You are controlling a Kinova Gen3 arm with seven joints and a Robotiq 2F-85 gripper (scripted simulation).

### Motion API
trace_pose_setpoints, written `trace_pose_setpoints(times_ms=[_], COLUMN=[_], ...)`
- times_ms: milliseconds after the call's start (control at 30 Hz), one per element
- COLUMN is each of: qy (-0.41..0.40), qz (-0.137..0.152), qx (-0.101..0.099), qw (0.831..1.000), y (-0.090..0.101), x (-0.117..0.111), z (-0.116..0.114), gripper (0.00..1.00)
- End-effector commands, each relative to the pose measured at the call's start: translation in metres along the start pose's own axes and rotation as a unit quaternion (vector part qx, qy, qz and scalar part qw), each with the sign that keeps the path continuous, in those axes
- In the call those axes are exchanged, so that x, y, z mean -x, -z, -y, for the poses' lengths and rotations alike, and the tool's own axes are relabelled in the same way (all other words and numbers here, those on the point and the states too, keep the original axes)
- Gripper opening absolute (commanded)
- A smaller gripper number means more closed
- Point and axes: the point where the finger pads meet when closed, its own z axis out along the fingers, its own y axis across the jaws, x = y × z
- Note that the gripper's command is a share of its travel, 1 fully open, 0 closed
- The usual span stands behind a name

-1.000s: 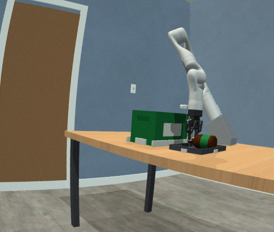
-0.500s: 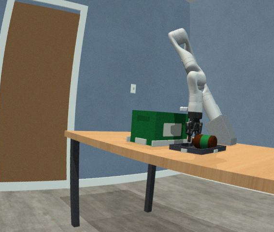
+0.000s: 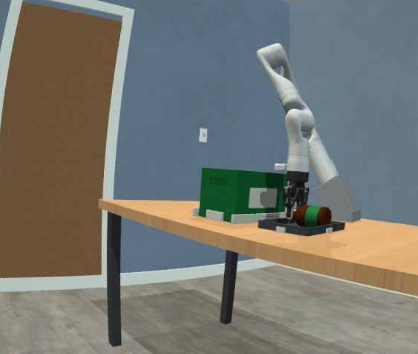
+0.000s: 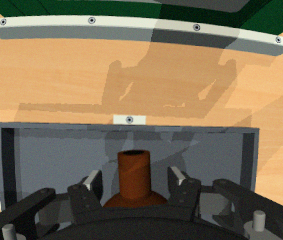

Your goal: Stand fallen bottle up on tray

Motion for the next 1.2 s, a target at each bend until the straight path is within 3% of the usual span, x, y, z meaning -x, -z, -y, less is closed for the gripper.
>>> trace_pose_setpoints(times_ms=[0,833,867,1167], qy=[0.000,0.000,0.000,0.000], qz=[0.000,0.000,0.000,0.000], qx=[-0.001,-0.001,-0.001,-0.001], qw=[1.000,1.000,1.000,1.000], y=[0.0008,0.0008,0.0008,0.0008], x=[0.0004,0.0004,0.0004,0.0004], z=[0.0006,0.0006,0.0006,0.0006], gripper=[0.64,0.64,0.00,0.00])
